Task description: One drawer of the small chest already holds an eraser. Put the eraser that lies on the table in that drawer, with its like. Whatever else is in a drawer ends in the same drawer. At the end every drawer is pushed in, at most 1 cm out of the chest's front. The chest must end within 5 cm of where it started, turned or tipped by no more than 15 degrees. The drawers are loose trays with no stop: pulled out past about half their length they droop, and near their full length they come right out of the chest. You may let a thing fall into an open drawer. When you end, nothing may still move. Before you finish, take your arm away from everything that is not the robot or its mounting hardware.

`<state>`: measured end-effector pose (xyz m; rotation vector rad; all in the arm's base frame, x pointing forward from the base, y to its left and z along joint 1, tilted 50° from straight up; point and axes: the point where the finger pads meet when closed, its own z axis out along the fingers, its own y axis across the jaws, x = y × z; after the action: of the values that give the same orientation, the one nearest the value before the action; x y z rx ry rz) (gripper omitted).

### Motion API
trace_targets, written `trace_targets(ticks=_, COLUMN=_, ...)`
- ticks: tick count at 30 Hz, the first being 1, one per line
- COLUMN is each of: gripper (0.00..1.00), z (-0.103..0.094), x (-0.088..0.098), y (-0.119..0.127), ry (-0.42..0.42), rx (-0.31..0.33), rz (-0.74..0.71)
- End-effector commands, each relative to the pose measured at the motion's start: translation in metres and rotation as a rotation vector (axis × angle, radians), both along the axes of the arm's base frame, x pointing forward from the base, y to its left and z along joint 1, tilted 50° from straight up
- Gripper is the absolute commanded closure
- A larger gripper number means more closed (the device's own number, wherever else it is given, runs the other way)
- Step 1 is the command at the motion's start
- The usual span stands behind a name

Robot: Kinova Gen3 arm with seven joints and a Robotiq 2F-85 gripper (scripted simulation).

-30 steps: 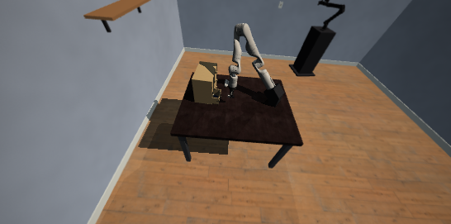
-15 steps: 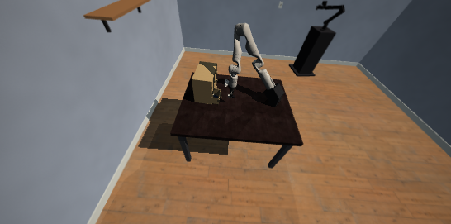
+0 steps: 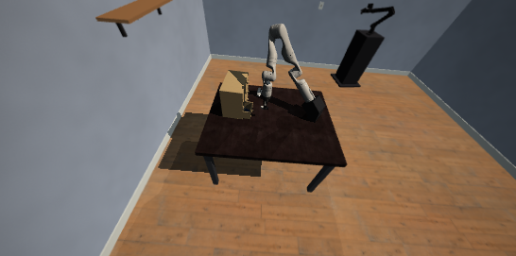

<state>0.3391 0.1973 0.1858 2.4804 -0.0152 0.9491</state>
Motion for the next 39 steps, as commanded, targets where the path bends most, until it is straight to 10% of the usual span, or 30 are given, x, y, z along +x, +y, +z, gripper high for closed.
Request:
trace_targets(ticks=1, gripper=0.81, z=0.0007, x=-0.0011, y=0.0026, ry=0.0, rx=0.004, rz=0.006)
trace_targets(ticks=19, gripper=0.81, z=-0.0004, x=-0.0008, y=0.002, ry=-0.059, rx=-0.009, rz=0.032)
trace_targets(ticks=39, gripper=0.81, z=-0.0034, x=-0.0022, y=0.0014, ry=-0.324, rx=-0.061, rz=0.162)
